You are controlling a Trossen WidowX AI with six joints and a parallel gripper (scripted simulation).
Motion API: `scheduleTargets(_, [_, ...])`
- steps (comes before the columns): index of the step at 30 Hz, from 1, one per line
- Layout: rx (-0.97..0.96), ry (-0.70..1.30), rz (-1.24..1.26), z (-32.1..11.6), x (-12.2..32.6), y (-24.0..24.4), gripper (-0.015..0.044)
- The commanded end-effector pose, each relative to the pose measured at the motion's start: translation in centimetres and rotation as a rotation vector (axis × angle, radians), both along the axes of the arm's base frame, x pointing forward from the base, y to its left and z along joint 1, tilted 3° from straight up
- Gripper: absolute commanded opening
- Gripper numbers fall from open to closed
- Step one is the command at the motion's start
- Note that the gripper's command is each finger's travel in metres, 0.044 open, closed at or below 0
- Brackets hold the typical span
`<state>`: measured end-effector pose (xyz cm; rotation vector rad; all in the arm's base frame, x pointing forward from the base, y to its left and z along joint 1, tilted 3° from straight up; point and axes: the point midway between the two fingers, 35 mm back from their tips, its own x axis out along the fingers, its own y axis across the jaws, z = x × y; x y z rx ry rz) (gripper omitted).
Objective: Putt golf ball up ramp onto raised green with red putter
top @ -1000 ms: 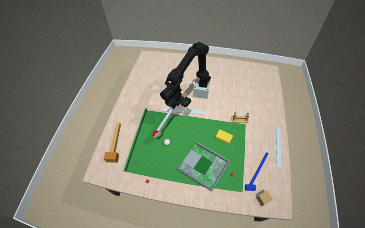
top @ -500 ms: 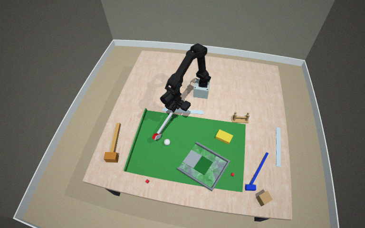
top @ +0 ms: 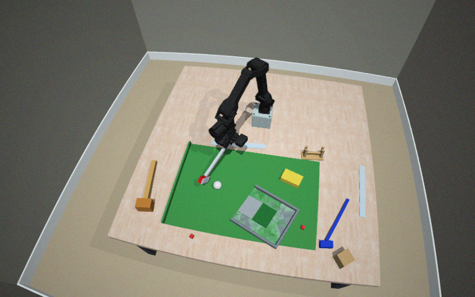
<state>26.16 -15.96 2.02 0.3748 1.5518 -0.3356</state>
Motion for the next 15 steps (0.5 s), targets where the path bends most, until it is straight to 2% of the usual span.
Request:
scheduleTargets(1, [-0.001, 0.004, -0.004, -0.74, -0.07, 0.02, 0.0000])
scheduleTargets(15, [0.001, 0.001, 0.000, -0.99, -0.05, 0.06, 0.0000])
